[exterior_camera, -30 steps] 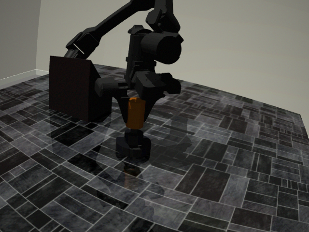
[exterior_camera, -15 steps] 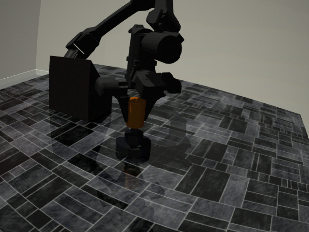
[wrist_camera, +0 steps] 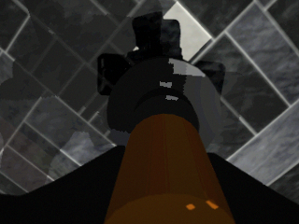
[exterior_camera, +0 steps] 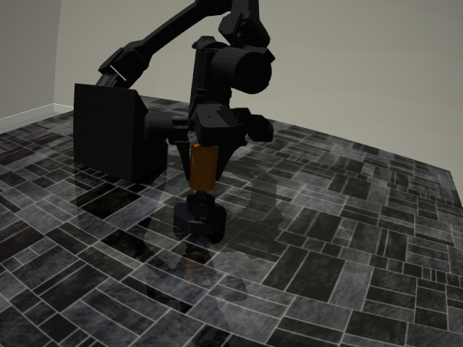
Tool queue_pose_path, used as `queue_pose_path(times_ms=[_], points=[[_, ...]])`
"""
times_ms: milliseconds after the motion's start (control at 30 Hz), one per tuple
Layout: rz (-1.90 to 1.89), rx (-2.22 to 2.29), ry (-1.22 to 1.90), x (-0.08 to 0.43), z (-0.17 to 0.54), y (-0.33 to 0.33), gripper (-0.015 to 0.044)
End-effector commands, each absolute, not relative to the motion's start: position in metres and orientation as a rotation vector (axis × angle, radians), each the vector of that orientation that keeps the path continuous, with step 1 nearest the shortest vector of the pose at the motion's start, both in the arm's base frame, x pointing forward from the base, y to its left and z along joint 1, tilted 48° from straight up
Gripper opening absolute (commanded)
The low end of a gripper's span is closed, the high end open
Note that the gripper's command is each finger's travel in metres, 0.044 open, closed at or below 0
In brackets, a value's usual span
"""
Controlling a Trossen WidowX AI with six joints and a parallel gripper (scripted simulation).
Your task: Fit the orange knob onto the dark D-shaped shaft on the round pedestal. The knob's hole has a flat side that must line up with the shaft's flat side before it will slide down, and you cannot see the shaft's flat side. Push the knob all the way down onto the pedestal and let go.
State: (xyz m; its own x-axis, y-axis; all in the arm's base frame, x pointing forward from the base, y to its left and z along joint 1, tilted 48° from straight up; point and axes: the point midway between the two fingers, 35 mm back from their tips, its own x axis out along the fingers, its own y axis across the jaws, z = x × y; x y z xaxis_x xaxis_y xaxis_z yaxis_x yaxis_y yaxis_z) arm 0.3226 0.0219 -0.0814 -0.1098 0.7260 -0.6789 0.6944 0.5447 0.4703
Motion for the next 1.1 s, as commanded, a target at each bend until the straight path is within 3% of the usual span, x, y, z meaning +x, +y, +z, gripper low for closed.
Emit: queue_pose_path(times_ms=[0, 833, 1067], points=[[0.032, 1.178, 1.823, 0.3242, -0.0828, 0.02, 0.0], [0.032, 1.177, 1.823, 0.3229, -0.0822, 0.0181, 0.0], [-0.152, 1.315, 1.859, 0.3243, -0.0827, 0.0171, 0.0]])
